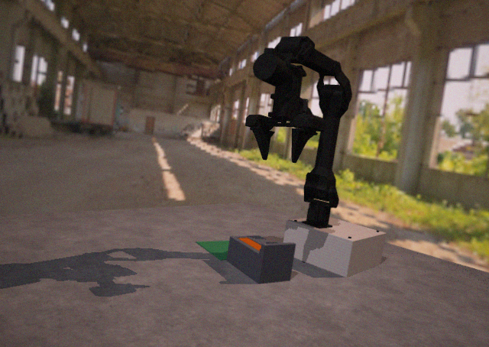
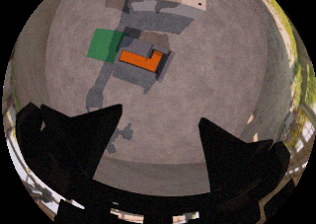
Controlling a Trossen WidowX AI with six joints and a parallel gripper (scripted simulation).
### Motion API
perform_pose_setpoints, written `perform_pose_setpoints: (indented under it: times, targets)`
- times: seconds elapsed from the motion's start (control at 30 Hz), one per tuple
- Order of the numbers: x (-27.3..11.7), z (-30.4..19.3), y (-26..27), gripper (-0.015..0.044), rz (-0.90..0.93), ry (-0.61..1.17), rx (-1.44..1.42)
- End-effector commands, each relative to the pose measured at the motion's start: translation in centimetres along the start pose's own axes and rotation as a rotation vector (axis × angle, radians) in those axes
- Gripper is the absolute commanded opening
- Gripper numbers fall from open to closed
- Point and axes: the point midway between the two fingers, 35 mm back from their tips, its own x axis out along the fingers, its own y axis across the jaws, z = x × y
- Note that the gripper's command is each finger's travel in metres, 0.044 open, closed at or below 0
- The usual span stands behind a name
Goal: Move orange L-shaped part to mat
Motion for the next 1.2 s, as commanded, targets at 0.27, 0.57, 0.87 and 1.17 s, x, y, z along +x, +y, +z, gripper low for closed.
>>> perform_pose_setpoints:
  times: [0.27, 0.57, 0.87, 1.17]
  targets:
    - [2.4, 0.0, -0.2, 0.0180, 0.016, -0.008, 0.617]
    - [5.7, 0.4, -0.3, 0.0180, 0.046, -0.001, 1.469]
    - [8.9, 1.2, -0.4, 0.0180, 0.076, 0.025, 2.141]
    - [11.3, 2.1, -0.4, 0.0180, 0.096, 0.064, 2.654]
